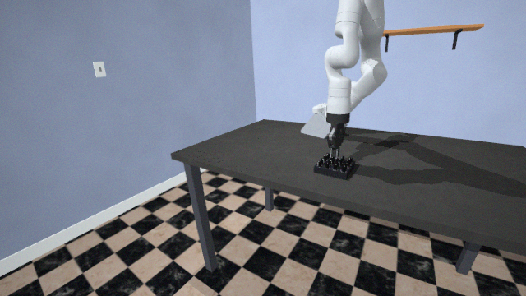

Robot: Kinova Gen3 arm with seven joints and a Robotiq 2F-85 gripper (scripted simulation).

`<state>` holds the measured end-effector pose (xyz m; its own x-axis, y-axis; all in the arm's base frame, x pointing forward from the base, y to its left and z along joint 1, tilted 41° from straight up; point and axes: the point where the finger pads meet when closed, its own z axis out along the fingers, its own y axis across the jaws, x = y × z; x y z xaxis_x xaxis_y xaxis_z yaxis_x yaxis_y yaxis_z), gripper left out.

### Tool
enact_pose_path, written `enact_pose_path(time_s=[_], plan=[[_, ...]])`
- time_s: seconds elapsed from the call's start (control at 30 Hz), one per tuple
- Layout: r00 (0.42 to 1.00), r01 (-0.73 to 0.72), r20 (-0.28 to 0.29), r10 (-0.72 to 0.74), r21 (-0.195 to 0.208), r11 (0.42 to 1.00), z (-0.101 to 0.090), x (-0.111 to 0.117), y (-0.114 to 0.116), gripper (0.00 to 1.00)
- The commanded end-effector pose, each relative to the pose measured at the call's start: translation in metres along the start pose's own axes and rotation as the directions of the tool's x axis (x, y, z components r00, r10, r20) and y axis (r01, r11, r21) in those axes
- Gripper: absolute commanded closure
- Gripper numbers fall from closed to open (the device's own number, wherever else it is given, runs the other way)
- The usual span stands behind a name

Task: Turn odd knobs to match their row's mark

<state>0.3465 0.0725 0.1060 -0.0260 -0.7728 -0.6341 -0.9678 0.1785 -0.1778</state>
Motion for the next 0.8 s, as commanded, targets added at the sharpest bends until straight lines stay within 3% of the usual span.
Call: enact_pose_path(time_s=[0.0,0.43,0.77], plan=[[1.0,0.011,0.001,-0.011,-0.001,1.0,-0.002,0.0,0.0,0.81],[1.0,0.014,0.002,-0.014,0.002,1.0,-0.034,-0.001,-0.002,0.81],[1.0,0.008,0.0,-0.008,0.0,1.0,-0.039,0.001,0.0,0.81]])
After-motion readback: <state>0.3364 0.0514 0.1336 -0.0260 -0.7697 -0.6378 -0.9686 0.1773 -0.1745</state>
